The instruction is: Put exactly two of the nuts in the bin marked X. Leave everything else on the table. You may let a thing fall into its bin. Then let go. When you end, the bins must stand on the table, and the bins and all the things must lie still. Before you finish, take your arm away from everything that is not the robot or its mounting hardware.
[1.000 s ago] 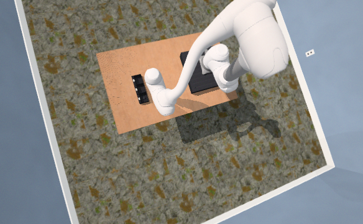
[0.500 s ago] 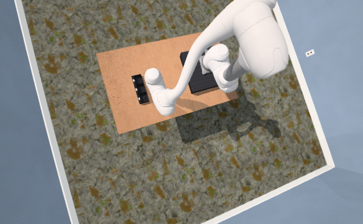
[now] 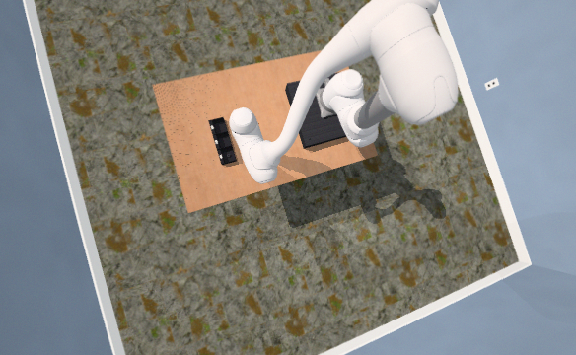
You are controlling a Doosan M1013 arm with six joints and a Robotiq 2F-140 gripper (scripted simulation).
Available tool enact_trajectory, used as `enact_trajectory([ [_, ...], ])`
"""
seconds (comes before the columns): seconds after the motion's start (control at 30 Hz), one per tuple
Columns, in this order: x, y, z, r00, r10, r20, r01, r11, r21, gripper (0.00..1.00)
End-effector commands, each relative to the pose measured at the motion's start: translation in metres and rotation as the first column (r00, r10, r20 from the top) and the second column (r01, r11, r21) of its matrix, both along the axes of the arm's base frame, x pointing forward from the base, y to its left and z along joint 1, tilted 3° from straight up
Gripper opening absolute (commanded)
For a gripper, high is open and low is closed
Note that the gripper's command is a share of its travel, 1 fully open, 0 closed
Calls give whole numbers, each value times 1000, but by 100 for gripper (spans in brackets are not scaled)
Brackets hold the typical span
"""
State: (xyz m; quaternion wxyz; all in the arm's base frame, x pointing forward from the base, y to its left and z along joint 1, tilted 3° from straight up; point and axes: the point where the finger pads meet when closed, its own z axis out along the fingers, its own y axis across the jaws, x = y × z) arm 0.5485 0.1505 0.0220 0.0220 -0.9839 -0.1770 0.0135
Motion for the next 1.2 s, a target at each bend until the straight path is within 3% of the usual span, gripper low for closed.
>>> enact_trajectory([
  [0.0,2,0,3,1000,1,4,-1,1000,-2,7],
  [0.37,36,3,2,1000,1,4,-1,1000,-2,7],
  [0.6,78,6,1,956,294,16,-294,956,4,7],
  [0.8,114,9,0,879,476,25,-476,879,3,7],
  [0.93,116,9,0,846,532,28,-533,846,2,7],
  [0.97,116,9,0,799,600,31,-601,800,2,7],
  [1.17,116,9,0,670,741,37,-742,670,0,7],
])
